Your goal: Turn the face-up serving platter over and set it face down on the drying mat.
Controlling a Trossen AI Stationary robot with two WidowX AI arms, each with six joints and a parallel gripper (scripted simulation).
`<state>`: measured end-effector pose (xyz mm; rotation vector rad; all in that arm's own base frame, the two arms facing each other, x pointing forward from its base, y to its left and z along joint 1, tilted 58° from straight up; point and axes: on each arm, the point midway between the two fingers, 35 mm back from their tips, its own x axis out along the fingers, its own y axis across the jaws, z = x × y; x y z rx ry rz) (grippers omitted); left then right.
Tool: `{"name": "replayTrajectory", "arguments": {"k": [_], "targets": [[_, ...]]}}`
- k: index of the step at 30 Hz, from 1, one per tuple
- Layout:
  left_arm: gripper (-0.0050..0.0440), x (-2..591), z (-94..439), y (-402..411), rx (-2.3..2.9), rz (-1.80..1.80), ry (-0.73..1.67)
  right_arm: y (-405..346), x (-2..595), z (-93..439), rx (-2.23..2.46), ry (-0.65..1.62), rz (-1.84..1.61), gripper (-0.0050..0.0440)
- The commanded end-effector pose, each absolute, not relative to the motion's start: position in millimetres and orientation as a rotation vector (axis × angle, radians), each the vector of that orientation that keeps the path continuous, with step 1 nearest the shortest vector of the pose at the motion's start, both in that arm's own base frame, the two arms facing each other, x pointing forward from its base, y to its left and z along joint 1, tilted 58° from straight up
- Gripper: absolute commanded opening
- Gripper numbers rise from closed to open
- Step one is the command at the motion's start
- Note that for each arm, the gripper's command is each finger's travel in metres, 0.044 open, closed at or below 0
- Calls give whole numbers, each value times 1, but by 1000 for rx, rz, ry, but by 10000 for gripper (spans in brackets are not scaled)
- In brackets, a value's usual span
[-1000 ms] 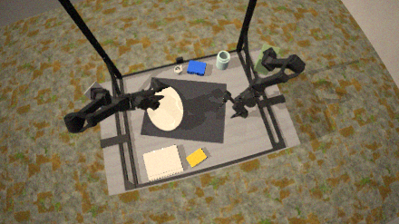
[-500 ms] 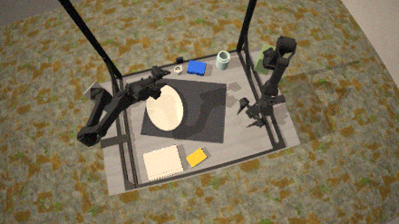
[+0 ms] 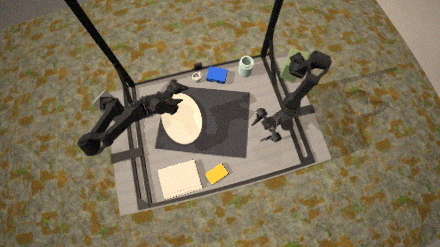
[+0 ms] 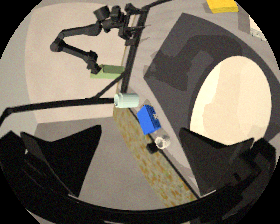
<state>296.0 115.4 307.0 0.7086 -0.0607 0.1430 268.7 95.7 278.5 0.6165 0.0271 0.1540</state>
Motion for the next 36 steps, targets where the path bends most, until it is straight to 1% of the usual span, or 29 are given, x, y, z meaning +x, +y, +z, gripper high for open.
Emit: {"name": "replayTrajectory", "arguments": {"k": [1,6,14,16,22,29,36], "targets": [[440,326,309,103,744,125,-112,73,278,266,623,26,142,440],[440,363,300,64,780,62,-180,34,284,244,634,33,81,440],[440,400,285,-8,809,-13,-292,-19,277,213,667,40,-1,440],[440,400,285,-8,809,-13,-292,-19,277,213,667,40,-1,440],[440,412,267,-81,805,-67,-388,-60,259,188,714,32,-67,440],[440,403,246,-153,776,-111,-481,-91,234,166,767,13,-126,440],[440,400,243,-162,770,-117,-491,-95,230,163,775,10,-134,440]]}}
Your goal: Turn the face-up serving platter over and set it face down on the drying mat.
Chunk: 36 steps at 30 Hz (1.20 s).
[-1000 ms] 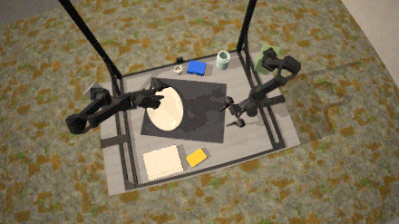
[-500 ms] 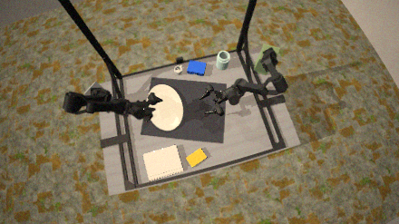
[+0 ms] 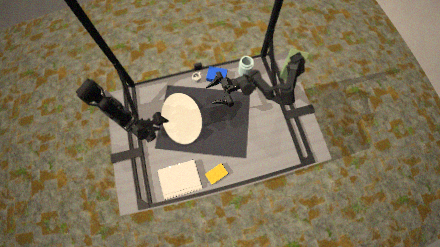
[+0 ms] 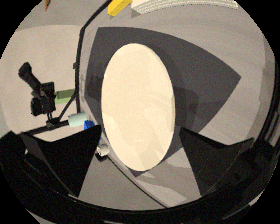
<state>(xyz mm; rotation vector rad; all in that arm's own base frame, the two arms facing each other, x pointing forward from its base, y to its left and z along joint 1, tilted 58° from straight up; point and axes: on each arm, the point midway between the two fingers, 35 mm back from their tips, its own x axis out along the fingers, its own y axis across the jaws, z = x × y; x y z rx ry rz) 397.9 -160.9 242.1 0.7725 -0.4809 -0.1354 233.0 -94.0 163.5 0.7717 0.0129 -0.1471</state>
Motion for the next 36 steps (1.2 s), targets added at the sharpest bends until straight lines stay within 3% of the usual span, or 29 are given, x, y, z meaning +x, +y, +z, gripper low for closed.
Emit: {"name": "replayTrajectory", "arguments": {"k": [1,36], "targets": [[440,400,243,-162,770,-117,-491,-95,230,163,775,10,-134,440],[440,400,243,-162,770,-117,-491,-124,261,139,775,9,-133,440]]}}
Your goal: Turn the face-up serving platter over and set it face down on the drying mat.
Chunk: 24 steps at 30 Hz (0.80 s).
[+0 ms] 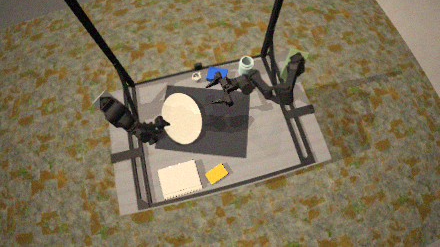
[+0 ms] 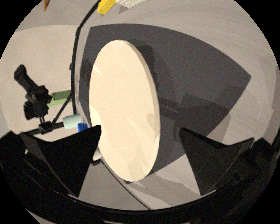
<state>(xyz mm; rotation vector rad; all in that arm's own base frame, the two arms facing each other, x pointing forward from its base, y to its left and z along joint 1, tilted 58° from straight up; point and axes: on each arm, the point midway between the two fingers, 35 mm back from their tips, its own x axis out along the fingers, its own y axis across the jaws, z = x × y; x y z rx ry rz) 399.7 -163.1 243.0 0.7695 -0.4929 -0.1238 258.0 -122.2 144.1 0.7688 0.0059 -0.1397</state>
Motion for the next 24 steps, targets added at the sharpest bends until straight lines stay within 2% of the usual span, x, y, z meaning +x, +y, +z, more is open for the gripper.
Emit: {"name": "replayTrajectory", "arguments": {"k": [1,24], "targets": [[440,400,243,-162,770,-117,-491,-125,262,138,775,9,-133,440],[440,400,243,-162,770,-117,-491,-120,264,141,774,9,-134,440]]}}
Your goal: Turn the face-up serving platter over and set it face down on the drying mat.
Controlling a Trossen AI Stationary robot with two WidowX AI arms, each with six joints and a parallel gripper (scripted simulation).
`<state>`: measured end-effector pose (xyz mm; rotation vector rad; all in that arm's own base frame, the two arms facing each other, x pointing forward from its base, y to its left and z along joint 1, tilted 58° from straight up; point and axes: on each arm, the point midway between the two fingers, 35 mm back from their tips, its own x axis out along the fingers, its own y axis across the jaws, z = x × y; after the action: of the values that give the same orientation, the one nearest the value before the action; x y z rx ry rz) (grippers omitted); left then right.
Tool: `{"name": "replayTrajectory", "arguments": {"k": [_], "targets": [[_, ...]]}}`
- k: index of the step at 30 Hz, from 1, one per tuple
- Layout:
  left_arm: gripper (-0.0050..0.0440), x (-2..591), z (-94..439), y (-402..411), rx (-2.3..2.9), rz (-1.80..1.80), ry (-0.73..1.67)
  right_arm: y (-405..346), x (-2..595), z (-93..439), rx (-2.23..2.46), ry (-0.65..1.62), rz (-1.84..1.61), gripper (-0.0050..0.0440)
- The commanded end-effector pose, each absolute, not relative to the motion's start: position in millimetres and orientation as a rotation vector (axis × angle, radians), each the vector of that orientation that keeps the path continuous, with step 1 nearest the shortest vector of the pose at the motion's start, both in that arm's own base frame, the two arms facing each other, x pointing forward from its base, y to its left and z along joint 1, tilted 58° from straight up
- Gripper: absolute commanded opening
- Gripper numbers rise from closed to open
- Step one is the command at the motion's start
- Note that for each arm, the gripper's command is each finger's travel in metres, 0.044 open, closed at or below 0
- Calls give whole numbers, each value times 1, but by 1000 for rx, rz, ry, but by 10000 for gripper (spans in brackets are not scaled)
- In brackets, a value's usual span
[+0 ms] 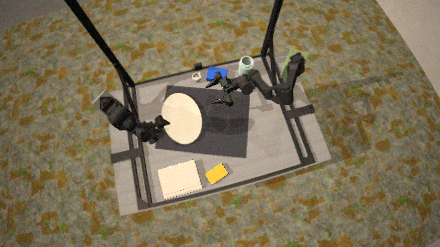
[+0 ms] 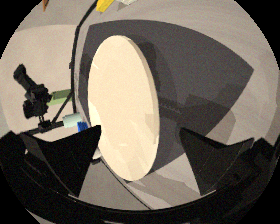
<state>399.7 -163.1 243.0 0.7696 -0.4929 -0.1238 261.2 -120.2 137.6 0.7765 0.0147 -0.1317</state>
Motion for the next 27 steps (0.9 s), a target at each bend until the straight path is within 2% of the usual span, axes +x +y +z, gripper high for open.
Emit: {"name": "replayTrajectory", "arguments": {"k": [1,27], "targets": [[440,400,243,-162,770,-117,-491,-119,266,142,774,9,-134,440],[440,400,243,-162,770,-117,-491,-105,296,158,774,9,-133,440]]}}
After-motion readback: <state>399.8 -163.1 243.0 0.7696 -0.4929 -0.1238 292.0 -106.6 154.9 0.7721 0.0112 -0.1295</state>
